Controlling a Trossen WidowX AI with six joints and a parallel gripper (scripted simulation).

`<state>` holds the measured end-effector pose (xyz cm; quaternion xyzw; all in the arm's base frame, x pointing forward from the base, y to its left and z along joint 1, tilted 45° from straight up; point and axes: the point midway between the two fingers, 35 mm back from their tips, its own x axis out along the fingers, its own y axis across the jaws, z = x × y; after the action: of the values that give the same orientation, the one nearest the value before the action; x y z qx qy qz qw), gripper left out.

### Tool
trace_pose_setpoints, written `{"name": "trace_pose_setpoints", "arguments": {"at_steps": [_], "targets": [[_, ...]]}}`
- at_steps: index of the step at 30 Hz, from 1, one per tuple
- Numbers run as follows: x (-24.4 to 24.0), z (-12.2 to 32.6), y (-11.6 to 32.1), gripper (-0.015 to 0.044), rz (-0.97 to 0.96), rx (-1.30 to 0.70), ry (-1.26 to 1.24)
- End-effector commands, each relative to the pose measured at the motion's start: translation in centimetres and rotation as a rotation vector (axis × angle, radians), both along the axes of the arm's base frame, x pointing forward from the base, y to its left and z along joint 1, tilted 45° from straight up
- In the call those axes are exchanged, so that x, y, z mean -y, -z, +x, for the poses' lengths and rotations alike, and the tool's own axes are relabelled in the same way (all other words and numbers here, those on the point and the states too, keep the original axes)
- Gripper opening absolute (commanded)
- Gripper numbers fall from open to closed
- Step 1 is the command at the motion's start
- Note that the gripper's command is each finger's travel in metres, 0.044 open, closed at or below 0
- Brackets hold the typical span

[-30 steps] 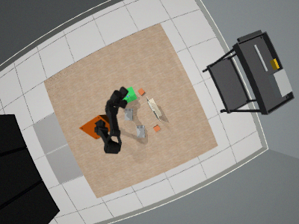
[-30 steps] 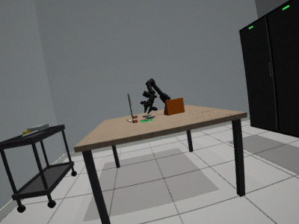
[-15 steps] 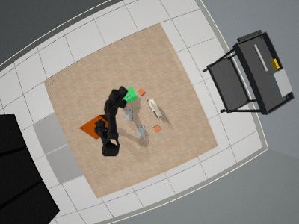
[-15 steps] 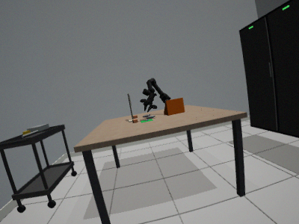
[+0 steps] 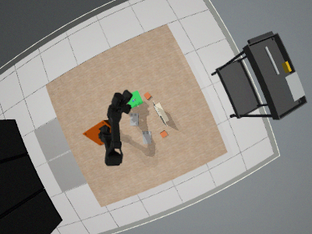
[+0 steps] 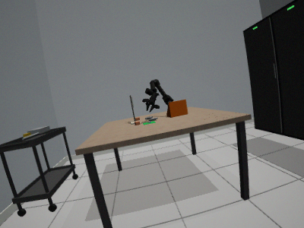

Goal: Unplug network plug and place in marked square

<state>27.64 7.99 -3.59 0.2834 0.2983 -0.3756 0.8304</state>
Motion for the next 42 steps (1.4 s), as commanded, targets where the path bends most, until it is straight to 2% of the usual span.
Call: {"name": "trace_pose_setpoints", "arguments": {"at_steps": [1, 8, 38, 42], "targets": [[-0.5, 0.0, -0.7, 0.0156, 0.001, 0.011, 0.0], [-1.2, 0.1, -1.0, 0.0156, 0.001, 0.0, 0.0], [-7.8, -0.1, -8.3, 0.0156, 0.003, 0.01, 0.0], [-7.8, -0.1, -8.3, 0.0261, 0.003, 0.01, 0.0]]}}
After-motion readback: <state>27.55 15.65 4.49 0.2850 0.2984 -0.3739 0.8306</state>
